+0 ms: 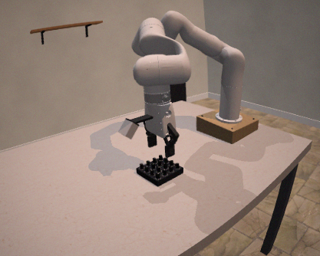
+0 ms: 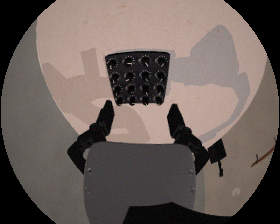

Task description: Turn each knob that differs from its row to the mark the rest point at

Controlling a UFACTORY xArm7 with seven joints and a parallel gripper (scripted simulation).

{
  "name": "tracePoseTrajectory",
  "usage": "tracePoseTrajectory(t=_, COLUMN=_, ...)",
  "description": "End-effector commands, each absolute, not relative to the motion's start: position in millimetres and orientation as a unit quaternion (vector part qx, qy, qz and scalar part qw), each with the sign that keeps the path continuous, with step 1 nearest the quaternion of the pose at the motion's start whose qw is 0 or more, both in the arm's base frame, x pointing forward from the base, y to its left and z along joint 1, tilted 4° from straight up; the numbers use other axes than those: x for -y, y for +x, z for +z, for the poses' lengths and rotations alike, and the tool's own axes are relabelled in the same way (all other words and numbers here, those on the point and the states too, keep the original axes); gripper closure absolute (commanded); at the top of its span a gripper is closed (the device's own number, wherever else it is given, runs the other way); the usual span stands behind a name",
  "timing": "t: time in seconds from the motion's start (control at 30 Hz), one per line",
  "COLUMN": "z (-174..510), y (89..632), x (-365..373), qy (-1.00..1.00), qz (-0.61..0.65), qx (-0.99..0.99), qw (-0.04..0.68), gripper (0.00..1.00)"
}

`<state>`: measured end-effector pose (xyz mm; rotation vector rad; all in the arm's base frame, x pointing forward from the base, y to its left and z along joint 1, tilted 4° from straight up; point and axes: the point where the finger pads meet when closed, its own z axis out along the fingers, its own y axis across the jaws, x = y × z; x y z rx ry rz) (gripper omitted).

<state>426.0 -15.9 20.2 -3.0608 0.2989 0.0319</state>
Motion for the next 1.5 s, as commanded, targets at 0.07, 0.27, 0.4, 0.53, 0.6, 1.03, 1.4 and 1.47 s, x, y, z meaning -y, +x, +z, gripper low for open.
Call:
tracePoseTrajectory(t=0.07, z=21.5, y=427.0, x=15.8, qy=-0.995, qz=0.009, qx=-0.097, qw=0.033, gripper=0.0)
tracePoseTrajectory(t=0.27, z=21.5, y=427.0, x=15.8, qy=-0.995, qz=0.009, qx=-0.097, qw=0.033, gripper=0.0)
tracePoseTrajectory(t=0.4, z=21.6, y=426.7, x=15.8, qy=-0.995, qz=0.009, qx=-0.097, qw=0.033, gripper=0.0)
tracePoseTrajectory(t=0.53, z=21.6, y=424.9, x=15.6, qy=-0.995, qz=0.009, qx=-0.097, qw=0.033, gripper=0.0)
tracePoseTrajectory(t=0.6, z=21.6, y=423.2, x=15.4, qy=-0.995, qz=0.009, qx=-0.097, qw=0.033, gripper=0.0)
tracePoseTrajectory(t=1.03, z=21.9, y=404.8, x=13.5, qy=-0.995, qz=0.009, qx=-0.097, qw=0.033, gripper=0.0)
tracePoseTrajectory(t=1.4, z=22.3, y=384.1, x=11.3, qy=-0.995, qz=0.009, qx=-0.097, qw=0.033, gripper=0.0)
tracePoseTrajectory(t=1.47, z=22.3, y=382.5, x=11.1, qy=-0.995, qz=0.009, qx=-0.097, qw=0.033, gripper=0.0)
